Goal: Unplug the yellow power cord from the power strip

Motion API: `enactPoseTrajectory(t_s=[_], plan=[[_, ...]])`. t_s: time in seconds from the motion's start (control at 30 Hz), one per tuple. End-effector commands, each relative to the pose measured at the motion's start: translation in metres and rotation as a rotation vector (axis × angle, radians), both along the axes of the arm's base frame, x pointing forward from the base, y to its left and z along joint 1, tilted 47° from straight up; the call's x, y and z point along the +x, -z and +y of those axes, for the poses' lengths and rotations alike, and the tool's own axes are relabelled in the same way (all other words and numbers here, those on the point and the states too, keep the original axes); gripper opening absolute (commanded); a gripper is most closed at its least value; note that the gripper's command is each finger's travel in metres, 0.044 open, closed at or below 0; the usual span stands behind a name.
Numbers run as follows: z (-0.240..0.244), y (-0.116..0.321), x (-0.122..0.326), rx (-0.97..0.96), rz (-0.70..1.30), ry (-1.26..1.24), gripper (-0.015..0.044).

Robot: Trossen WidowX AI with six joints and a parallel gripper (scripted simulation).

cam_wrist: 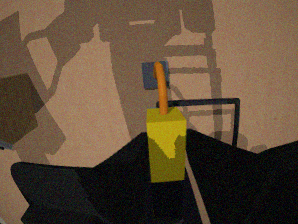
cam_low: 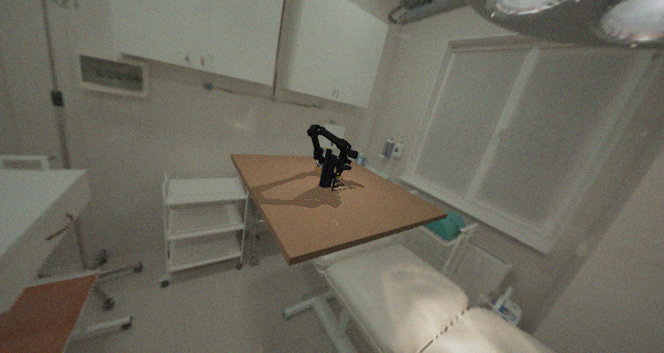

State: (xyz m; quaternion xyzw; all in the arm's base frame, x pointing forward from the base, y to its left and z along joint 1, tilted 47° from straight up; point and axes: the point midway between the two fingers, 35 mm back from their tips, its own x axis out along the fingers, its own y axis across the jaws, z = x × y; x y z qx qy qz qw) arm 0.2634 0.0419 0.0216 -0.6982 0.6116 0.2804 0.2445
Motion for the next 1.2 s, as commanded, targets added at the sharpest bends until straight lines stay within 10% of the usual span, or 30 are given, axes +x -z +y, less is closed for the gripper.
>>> enactPoseTrajectory(t_s=[0.0, 0.67, 1.17], plan=[[0.005, 0.004, 0.000, 0.004, 0.000, -0.001, 0.0000], [0.030, 0.026, -0.002, 0.006, 0.002, -0.004, 0.0000], [0.028, 0.026, -0.003, 0.000, 0.004, -0.006, 0.0394]])
